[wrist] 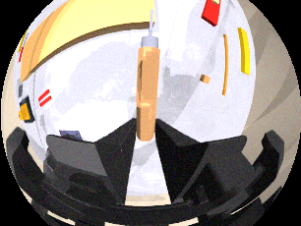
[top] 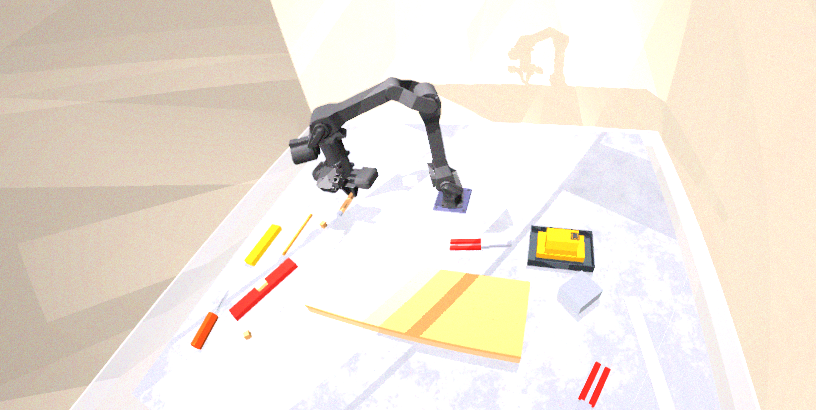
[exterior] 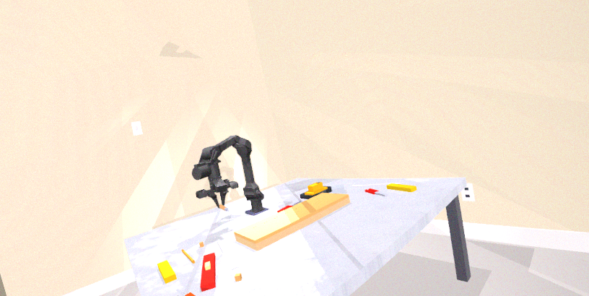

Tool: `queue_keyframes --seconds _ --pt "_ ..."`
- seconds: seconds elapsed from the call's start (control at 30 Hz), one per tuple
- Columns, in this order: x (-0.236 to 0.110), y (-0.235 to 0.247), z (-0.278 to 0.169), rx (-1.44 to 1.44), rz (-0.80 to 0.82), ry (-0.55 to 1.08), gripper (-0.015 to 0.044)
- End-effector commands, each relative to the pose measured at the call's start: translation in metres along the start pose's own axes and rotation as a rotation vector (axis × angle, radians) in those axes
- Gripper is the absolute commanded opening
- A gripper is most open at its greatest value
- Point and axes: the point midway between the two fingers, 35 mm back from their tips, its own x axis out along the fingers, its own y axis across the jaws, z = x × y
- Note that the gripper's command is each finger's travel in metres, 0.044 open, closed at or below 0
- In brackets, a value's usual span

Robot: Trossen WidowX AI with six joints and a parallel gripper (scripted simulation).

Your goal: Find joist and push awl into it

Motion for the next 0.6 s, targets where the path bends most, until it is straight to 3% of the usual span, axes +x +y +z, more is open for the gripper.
queue_keyframes --seconds 0.0,0.57 --pt "-0.001 -0.003 0.006 0.110 -0.014 -0.054 0.0000" --pt "-0.004 -0.017 0.038 0.687 0.024 -0.322 0.0000"
